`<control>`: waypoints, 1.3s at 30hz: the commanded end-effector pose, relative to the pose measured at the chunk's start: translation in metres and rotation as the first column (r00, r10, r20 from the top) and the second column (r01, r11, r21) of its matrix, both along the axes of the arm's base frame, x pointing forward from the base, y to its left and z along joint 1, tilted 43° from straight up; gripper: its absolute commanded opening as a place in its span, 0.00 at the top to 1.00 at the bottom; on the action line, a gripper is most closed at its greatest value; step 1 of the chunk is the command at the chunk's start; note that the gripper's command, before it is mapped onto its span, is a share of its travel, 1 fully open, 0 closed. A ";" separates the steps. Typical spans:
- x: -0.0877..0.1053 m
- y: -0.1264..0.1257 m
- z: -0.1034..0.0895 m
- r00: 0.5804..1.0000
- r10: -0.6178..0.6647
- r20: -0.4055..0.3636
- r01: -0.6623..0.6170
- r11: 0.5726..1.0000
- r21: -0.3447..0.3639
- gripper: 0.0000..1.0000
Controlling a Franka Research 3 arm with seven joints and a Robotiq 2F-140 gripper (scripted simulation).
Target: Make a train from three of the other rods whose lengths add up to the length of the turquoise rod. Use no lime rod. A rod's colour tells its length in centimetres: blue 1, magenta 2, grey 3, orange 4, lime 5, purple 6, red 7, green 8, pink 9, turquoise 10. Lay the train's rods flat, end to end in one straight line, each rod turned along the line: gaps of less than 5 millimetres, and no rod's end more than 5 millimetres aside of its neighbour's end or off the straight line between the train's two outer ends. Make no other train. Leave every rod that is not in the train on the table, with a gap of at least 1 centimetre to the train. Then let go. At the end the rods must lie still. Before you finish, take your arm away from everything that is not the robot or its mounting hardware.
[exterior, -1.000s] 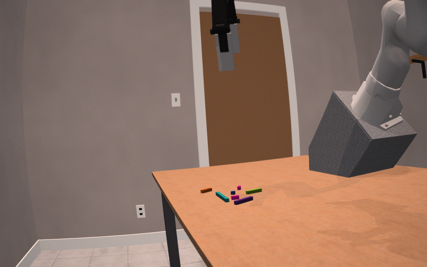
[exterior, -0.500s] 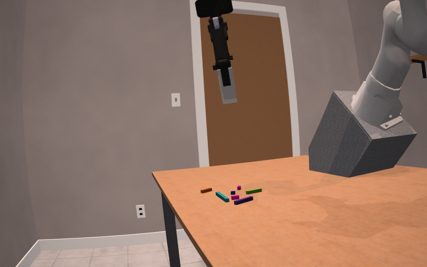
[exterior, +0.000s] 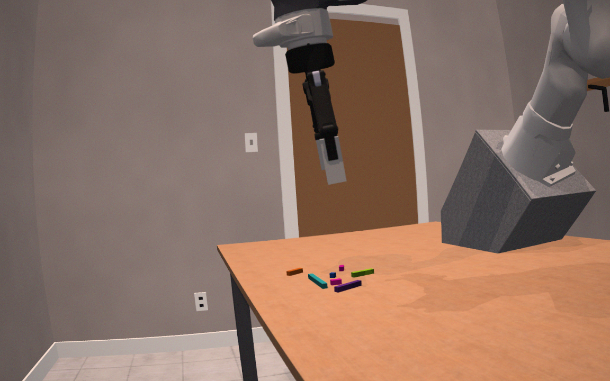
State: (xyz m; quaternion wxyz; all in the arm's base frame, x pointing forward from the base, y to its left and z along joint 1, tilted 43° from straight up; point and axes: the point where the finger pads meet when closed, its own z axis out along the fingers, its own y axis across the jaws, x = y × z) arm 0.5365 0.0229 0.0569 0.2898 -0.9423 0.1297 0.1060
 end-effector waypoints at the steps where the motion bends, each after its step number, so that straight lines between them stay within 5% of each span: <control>1: 0.002 -0.004 -0.021 0.987 0.088 0.134 -0.094 0.995 0.039 0.00; 3: 0.002 -0.004 -0.021 0.987 0.088 0.134 -0.094 0.995 0.039 0.00; 6: -0.012 -0.006 -0.051 0.982 0.089 0.169 -0.102 0.992 0.070 0.00; 17: -0.050 -0.012 -0.112 0.969 0.082 0.234 -0.111 0.988 0.110 0.00; 20: -0.054 -0.013 -0.117 0.968 0.082 0.239 -0.111 0.987 0.112 0.00; 23: -0.085 -0.015 -0.152 0.959 0.078 0.271 -0.114 0.986 0.121 0.00; 27: -0.092 -0.015 -0.160 0.958 0.077 0.277 -0.115 0.986 0.122 0.00; 32: -0.137 -0.015 -0.198 0.950 0.080 0.301 -0.121 0.986 0.118 0.00; 39: -0.152 -0.014 -0.208 0.948 0.083 0.306 -0.124 0.986 0.116 0.00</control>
